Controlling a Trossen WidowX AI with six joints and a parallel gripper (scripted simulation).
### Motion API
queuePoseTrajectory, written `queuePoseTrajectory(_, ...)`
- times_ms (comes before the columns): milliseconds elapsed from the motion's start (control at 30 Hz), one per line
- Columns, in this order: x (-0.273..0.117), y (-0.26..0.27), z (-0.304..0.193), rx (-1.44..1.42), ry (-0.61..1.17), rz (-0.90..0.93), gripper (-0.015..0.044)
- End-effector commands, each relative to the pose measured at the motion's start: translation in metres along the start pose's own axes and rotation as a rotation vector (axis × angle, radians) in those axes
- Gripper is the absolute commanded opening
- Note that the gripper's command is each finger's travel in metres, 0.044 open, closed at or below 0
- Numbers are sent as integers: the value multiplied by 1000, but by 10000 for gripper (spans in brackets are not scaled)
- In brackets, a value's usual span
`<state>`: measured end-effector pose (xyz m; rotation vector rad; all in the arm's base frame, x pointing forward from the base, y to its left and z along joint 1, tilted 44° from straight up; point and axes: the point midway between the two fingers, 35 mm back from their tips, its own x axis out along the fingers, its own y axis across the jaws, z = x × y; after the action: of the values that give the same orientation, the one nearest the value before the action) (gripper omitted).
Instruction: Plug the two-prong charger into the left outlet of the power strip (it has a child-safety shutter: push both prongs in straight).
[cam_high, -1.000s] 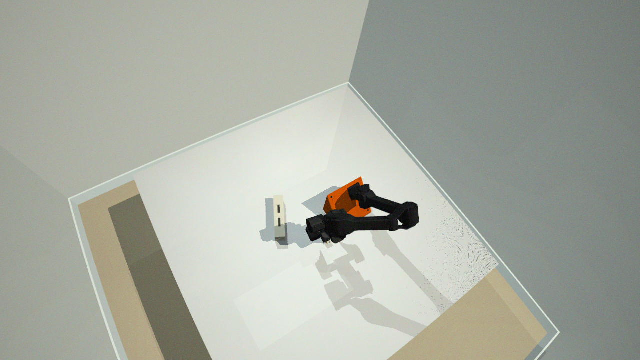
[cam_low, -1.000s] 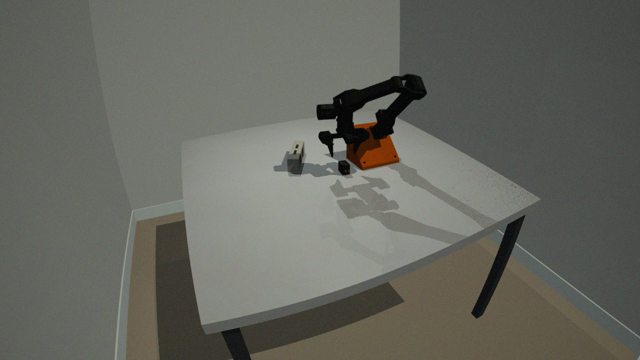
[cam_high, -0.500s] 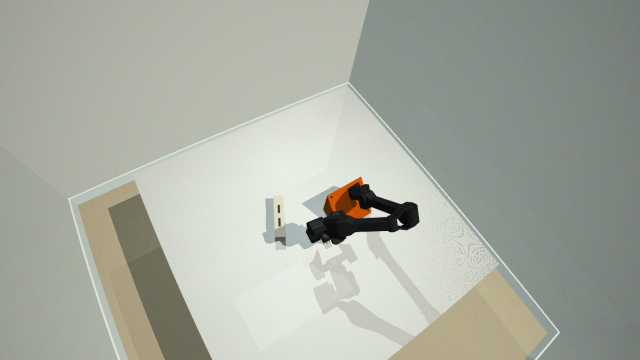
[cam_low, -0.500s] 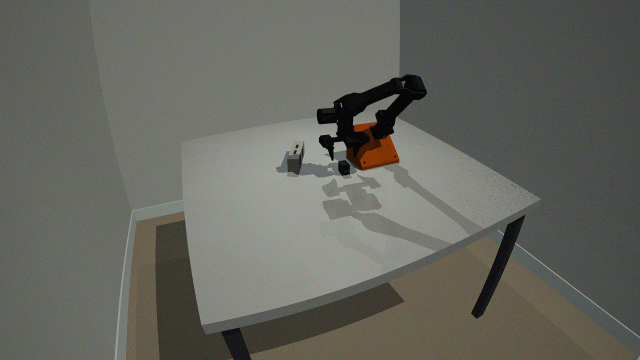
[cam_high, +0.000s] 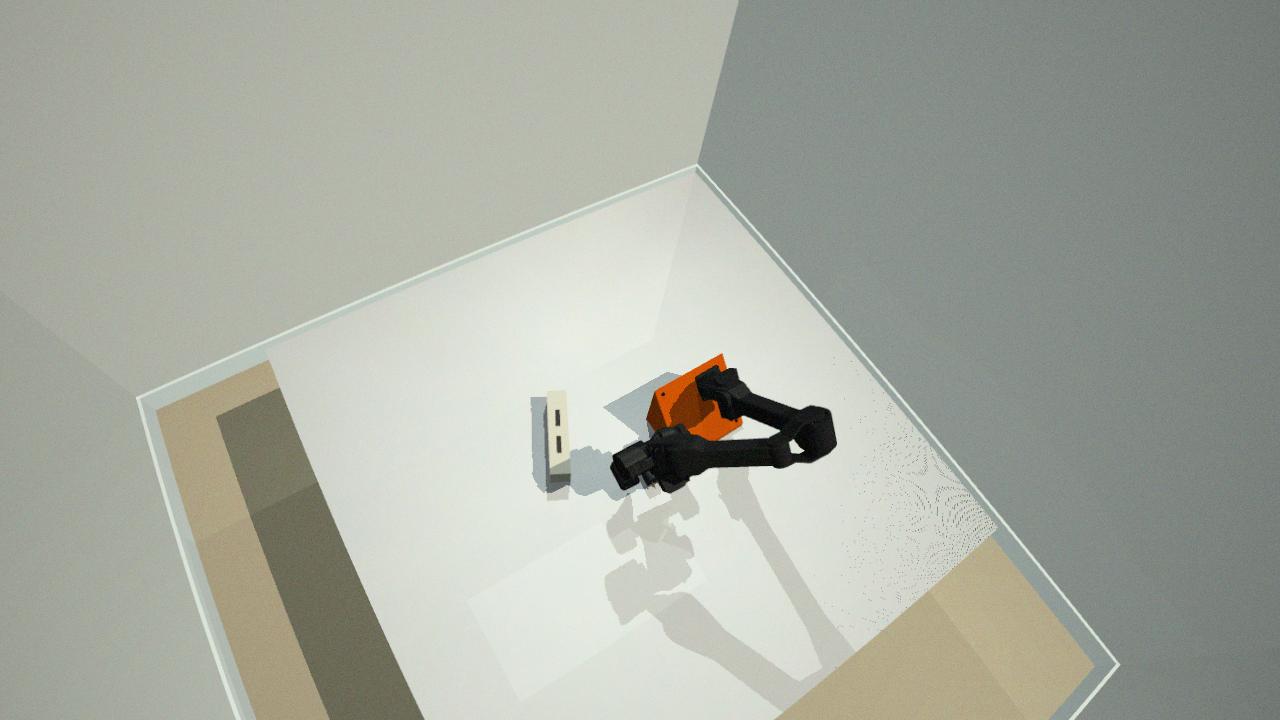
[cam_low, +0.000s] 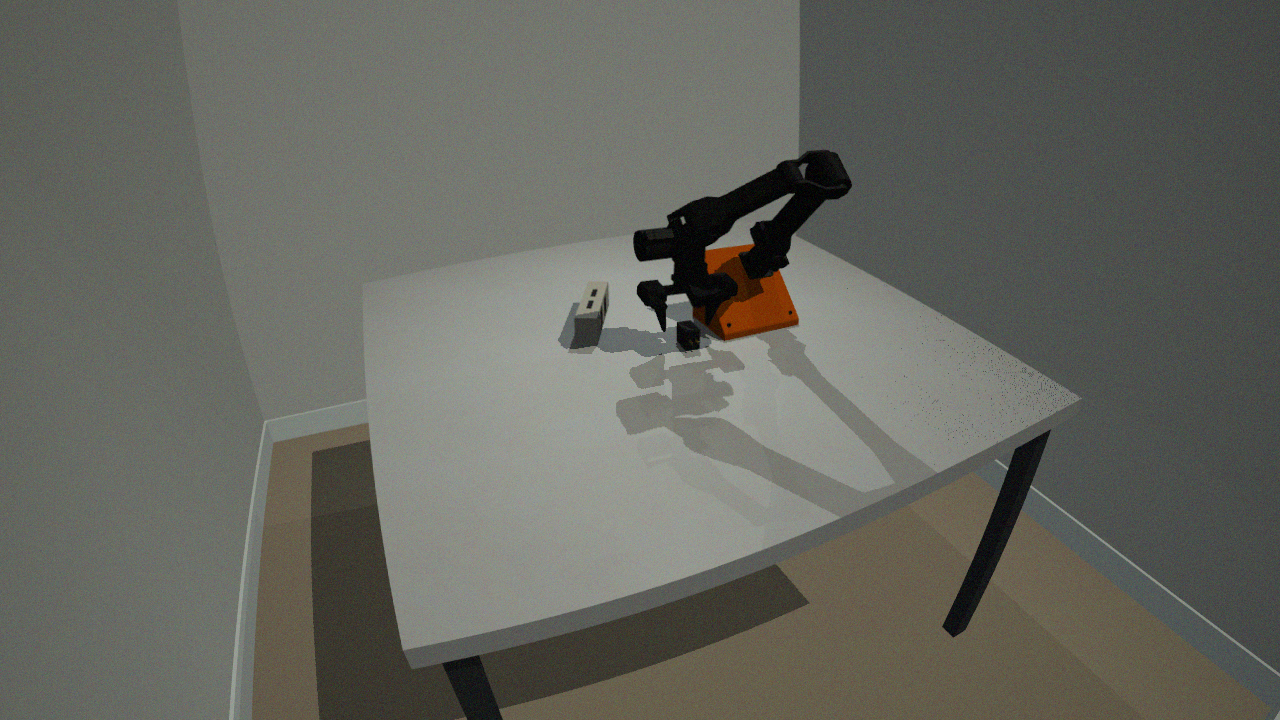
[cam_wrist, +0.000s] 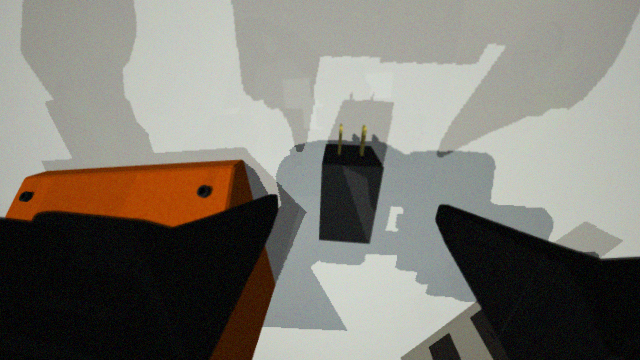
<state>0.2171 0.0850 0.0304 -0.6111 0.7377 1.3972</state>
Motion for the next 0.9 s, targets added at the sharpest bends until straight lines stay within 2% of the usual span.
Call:
queuePoseTrajectory(0,8,3,-1,15,-2,13,440)
queuePoseTrajectory(600,29,5,2,15,-6,14,440)
queuePoseTrajectory(867,27,2,3,1,-5,4,230)
